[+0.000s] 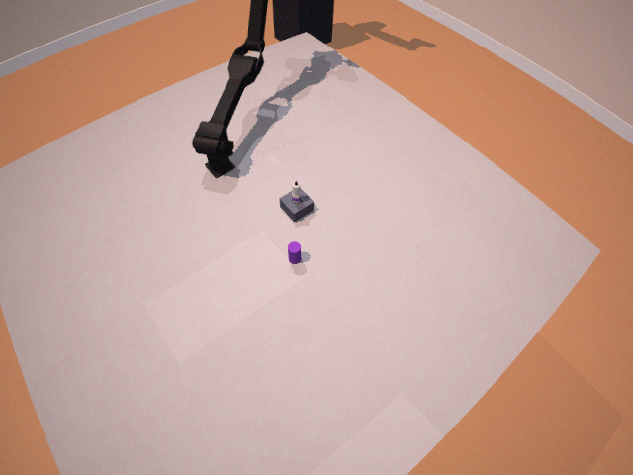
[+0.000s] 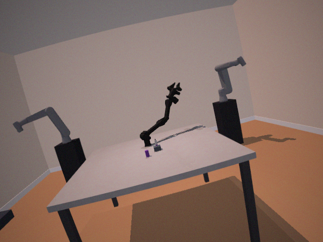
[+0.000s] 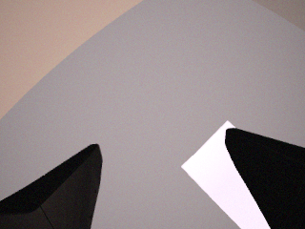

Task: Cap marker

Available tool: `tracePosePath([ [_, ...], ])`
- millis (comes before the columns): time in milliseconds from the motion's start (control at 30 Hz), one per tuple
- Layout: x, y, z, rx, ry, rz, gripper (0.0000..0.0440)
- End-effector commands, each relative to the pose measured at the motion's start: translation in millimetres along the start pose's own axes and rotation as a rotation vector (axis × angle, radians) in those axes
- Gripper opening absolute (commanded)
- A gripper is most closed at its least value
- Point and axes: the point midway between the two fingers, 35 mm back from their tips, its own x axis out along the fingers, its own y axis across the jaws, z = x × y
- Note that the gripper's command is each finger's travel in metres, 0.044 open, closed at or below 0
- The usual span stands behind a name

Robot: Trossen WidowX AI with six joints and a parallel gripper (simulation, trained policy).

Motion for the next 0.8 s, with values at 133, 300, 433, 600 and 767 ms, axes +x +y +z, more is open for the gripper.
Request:
tracePosePath([
  [133,2,0,-26,-0.002,0.091,0.021,0.0334],
  [300,1,-1,-43,0.000,0.153,0.033,0.0334],
  [433,0,-1,-57,0.002,0.202,0.043,0.0333],
  [600,-2,-2,-74,0.006,0.263,0.055,0.0333],
  [767,-5,-3,-92,0.011,0.324,0.067,0.0333],
])
